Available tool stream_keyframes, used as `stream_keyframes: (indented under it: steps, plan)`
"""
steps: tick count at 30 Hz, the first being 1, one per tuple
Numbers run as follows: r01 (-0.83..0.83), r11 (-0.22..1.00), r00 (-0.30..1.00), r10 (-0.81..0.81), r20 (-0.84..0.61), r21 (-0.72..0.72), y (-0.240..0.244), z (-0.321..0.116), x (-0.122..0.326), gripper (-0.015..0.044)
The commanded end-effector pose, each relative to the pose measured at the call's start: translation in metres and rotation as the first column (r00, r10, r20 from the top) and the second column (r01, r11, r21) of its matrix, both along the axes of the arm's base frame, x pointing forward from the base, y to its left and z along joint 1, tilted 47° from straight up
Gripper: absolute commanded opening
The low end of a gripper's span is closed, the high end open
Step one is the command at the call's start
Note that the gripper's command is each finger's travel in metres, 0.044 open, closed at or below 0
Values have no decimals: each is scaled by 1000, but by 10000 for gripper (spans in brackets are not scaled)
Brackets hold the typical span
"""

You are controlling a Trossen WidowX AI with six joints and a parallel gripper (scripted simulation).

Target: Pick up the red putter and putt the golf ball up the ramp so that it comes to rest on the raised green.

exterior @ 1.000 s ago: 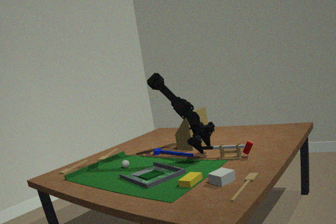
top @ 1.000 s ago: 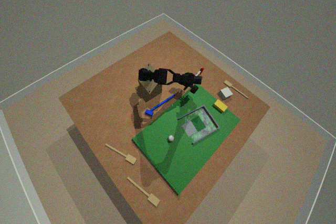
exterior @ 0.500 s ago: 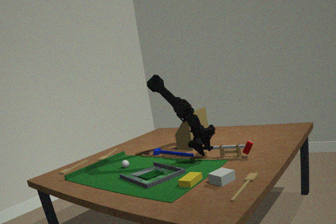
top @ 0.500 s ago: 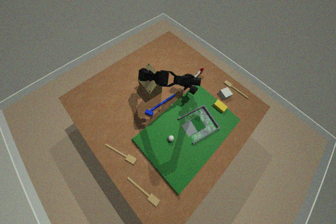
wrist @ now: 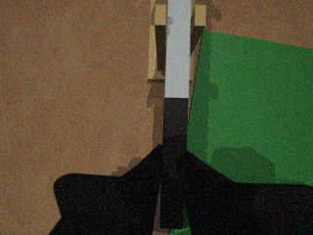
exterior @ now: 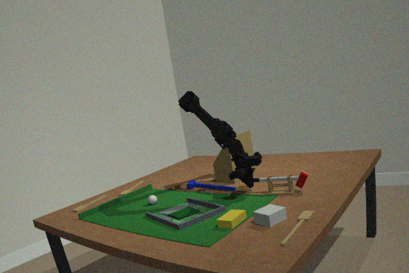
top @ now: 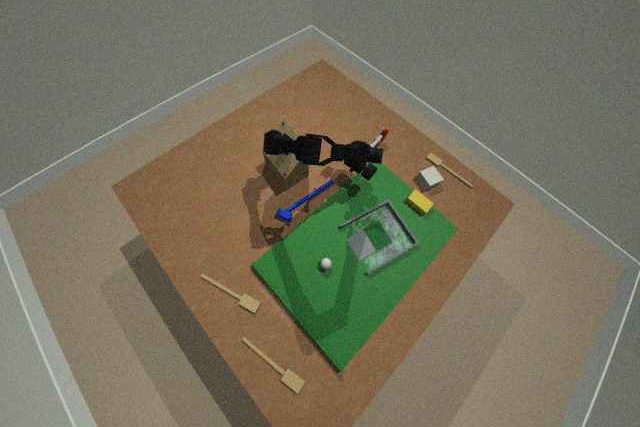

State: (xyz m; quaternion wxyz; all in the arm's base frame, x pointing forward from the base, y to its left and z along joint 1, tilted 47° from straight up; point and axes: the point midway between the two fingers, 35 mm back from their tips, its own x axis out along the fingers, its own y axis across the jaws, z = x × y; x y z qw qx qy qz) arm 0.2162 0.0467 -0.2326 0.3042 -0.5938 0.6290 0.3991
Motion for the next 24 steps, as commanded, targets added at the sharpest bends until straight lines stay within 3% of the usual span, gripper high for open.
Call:
stream_keyframes:
  steps: [1, 17, 24]
  plan:
    - [0, 1000, 1000, 0, 1, 0, 0, 0, 0, 6]
    - [0, 1000, 1000, 0, 0, 7, 70, 66, 9, 0]
    - [24, 1000, 999, -24, 25, -4, 64, 71, 13, 0]
